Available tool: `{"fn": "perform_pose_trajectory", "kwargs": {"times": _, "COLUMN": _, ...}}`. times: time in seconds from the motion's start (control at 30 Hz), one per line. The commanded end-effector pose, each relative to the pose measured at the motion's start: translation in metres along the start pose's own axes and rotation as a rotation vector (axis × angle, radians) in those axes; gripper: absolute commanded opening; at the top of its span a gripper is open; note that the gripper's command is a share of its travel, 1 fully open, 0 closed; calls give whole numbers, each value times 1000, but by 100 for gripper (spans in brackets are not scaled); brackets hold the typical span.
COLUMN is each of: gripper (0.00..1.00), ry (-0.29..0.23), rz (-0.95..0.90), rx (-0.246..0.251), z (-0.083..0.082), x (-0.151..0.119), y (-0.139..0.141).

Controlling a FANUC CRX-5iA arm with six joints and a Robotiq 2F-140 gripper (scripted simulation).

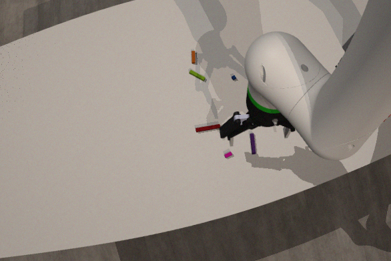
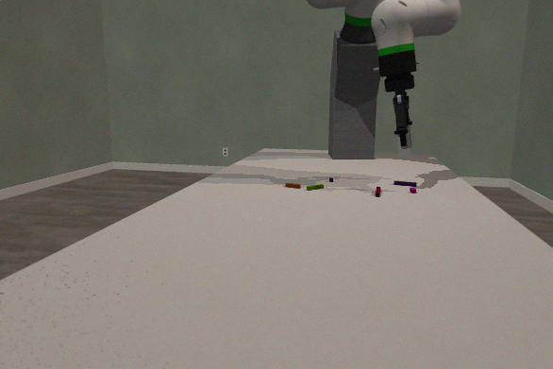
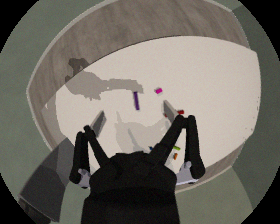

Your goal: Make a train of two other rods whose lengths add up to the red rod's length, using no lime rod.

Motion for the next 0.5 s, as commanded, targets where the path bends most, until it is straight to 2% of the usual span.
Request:
{"fn": "perform_pose_trajectory", "kwargs": {"times": 0.0, "gripper": 100, "ry": -123, "rz": 22, "rx": -112, "z": 1, "x": 7, "y": -6}}
{"fn": "perform_pose_trajectory", "kwargs": {"times": 0.17, "gripper": 100, "ry": -123, "rz": 27, "rx": -112, "z": 1, "x": 7, "y": -6}}
{"fn": "perform_pose_trajectory", "kwargs": {"times": 0.2, "gripper": 15, "ry": -123, "rz": 27, "rx": -112, "z": 1, "x": 7, "y": -6}}
{"fn": "perform_pose_trajectory", "kwargs": {"times": 0.47, "gripper": 15, "ry": -123, "rz": 27, "rx": -112, "z": 1, "x": 7, "y": -6}}
Point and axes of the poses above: the point where the finger pads meet when closed, its own z axis out along the fingers, its own y axis across the jaws, x = y × z, the point moved 4 cm from there along -z, back along the fingers, and after that the axes turned 14 degrees about z, right-handed, at the moved point
